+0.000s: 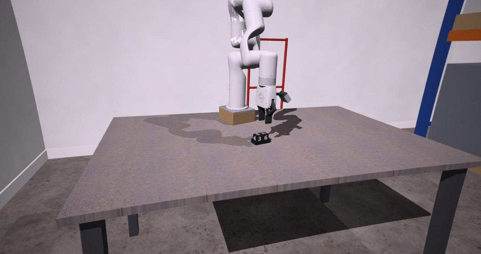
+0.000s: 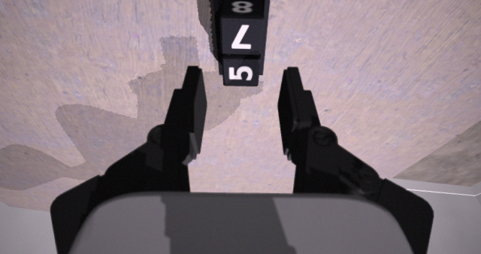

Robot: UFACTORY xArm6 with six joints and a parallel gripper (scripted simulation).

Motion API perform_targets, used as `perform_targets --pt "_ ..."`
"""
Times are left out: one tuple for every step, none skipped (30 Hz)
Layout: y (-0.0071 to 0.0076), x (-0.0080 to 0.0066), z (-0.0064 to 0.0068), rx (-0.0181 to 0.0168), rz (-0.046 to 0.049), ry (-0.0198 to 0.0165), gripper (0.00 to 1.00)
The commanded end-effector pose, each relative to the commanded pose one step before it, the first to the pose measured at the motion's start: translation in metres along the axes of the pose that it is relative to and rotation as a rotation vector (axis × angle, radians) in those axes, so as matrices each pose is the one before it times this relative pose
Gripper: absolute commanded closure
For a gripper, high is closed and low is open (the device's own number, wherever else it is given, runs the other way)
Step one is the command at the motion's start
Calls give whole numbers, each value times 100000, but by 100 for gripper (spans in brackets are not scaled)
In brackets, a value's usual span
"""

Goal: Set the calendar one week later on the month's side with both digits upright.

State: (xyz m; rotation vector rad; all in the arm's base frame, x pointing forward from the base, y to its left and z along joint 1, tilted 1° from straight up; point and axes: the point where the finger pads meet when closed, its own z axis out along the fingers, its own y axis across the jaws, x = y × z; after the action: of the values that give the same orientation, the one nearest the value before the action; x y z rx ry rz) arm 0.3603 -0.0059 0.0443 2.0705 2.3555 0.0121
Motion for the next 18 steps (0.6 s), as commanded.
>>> perform_targets --pt "5 0 -1359 -61 1 -7 51" --pt "0 0 0 0 0 0 51" --pt "0 0 0 0 0 0 51" --pt "0 0 -54 0 0 0 51" --pt "0 0 -21 0 0 0 51" --pt "0 0 -3 0 0 0 51" --pt "0 0 0 0 0 0 0" --pt "0 0 0 0 0 0 0" --pt "0 0 0 0 0 0 0" --pt "0 0 0 0 0 0 0" --pt "0 0 0 0 0 0 0" --pt "0 0 0 0 0 0 0" --pt "0 0 0 0 0 0 0" --pt "0 0 0 0 0 0 0" --pt "0 0 0 0 0 0 0" --pt "0 0 0 0 0 0 0" --pt "0 0 0 0 0 0 0" --pt "0 0 0 0 0 0 0"
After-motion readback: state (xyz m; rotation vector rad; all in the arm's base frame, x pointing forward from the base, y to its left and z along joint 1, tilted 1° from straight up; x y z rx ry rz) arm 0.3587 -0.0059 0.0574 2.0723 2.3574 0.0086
